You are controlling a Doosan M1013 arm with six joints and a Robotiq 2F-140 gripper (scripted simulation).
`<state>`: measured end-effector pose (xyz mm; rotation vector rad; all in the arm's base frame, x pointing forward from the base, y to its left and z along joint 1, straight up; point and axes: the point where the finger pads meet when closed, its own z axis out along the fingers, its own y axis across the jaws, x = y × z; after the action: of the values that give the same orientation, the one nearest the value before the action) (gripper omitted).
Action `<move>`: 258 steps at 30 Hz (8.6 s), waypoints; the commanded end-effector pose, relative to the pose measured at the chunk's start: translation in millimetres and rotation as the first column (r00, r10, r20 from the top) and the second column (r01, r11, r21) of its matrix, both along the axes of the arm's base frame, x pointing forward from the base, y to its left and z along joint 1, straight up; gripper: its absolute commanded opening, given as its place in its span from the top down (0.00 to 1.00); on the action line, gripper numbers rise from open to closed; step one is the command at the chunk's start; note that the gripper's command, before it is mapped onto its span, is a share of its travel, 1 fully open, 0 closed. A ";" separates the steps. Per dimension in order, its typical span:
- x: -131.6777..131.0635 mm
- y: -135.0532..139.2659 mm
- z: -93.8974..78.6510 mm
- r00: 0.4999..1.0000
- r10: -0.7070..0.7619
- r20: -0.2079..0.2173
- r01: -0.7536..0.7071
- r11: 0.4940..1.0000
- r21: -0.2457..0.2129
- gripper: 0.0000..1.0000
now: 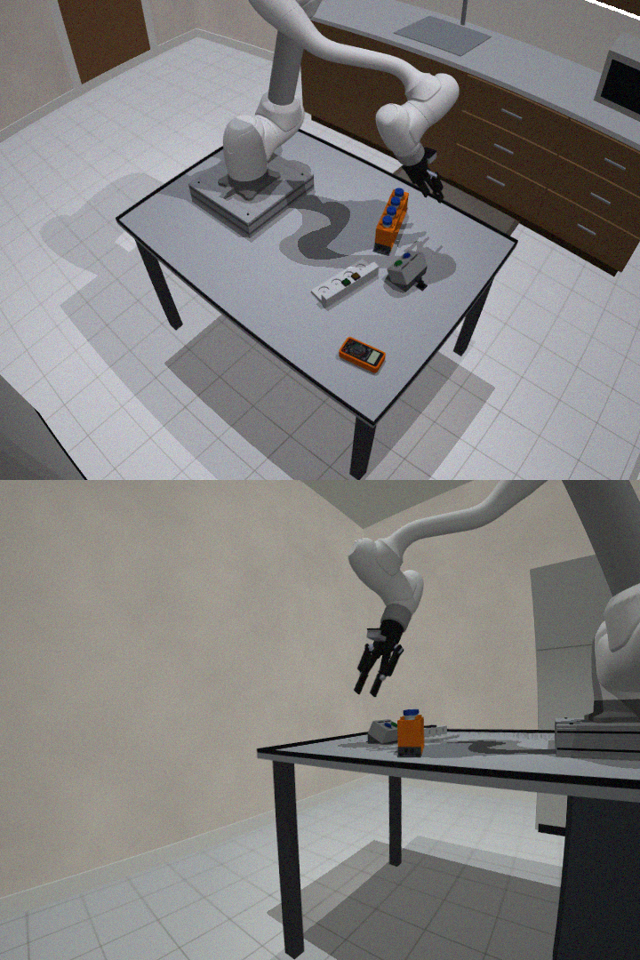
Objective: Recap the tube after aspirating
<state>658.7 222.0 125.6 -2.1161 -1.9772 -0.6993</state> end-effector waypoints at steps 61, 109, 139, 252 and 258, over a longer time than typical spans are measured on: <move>-112.3 -206.1 -15.0 0.932 0.284 -0.223 -0.356 0.833 -0.425 0.59; -91.8 -129.1 -54.5 0.950 -0.220 -0.223 0.108 0.899 -0.424 0.59; -91.8 -129.1 -60.5 0.960 -0.172 -0.223 0.063 0.903 -0.424 0.70; -91.9 -128.9 -59.9 0.665 0.712 -0.223 -0.724 0.543 -0.425 0.59; -91.9 -128.9 -60.0 0.665 0.712 -0.223 -0.724 0.543 -0.425 0.59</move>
<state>566.4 93.0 65.0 -1.1752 -2.9137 0.0005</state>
